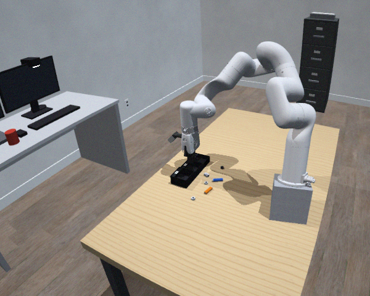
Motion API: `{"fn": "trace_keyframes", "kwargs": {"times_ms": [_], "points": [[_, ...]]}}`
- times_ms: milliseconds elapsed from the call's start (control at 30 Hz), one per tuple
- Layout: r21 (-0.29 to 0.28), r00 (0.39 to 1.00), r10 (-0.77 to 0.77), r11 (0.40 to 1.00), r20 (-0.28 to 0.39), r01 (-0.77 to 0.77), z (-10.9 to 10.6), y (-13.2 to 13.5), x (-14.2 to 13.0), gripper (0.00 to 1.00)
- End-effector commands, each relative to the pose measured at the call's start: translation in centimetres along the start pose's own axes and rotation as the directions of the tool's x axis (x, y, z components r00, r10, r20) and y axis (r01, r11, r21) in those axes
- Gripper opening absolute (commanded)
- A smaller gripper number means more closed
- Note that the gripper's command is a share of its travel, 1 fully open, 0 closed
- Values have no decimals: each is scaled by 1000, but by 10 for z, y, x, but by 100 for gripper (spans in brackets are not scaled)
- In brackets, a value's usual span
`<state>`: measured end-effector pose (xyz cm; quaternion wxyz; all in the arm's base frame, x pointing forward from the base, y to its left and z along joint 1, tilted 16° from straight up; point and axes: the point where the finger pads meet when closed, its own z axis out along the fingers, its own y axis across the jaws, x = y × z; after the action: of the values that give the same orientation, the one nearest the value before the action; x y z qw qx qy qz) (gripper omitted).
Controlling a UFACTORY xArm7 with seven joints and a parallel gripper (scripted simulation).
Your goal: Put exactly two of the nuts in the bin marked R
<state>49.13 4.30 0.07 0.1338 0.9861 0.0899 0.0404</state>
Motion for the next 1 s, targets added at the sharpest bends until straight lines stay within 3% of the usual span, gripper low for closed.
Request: {"fn": "trace_keyframes", "kwargs": {"times_ms": [0, 500, 967], "points": [[0, 1000, -2, 1000, -6, 2, 9, -1, 2, 7], [0, 1000, -2, 1000, -5, 2, 43, -1, 2, 7], [0, 1000, -1, 1000, -5, 2, 44, -1, 2, 7]]}}
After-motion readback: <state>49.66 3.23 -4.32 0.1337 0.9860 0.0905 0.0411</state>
